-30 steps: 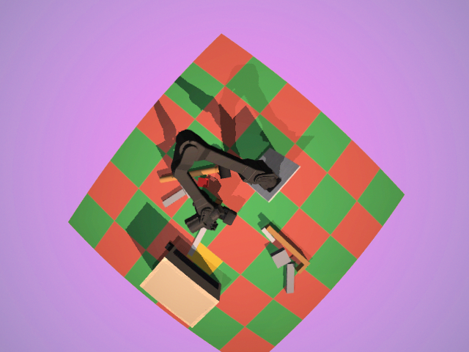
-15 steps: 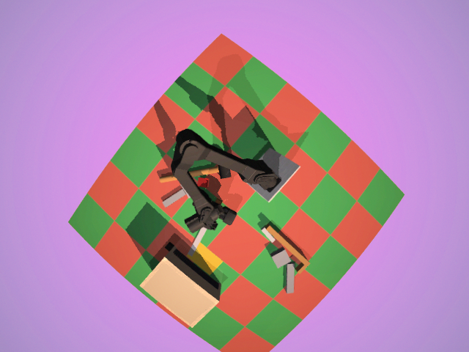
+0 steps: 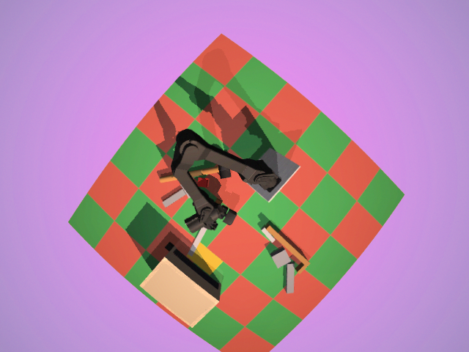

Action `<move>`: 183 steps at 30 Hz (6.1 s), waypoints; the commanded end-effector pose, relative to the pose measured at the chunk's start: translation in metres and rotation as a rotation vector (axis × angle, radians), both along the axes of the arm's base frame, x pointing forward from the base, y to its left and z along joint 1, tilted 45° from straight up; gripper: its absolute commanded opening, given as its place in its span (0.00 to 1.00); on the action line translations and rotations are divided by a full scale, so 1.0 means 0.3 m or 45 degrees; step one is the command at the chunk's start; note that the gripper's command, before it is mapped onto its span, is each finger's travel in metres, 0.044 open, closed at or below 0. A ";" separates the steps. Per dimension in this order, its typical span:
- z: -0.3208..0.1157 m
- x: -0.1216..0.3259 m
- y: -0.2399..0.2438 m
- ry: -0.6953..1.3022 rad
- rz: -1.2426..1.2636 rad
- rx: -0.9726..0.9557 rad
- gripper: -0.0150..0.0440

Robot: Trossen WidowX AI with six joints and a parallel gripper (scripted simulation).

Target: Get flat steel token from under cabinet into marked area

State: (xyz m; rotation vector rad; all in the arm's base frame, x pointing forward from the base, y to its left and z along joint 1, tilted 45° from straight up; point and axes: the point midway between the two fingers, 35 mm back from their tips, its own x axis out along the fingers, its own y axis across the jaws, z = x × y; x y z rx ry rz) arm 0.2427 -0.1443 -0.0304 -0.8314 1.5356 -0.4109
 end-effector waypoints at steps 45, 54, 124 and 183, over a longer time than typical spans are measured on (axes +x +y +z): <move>-0.031 0.150 0.041 0.017 0.021 0.002 0.25; -0.038 0.181 0.050 0.016 0.022 0.002 0.25; -0.081 0.415 0.111 0.010 0.022 0.004 0.25; -0.102 0.589 0.147 0.005 0.022 0.005 0.25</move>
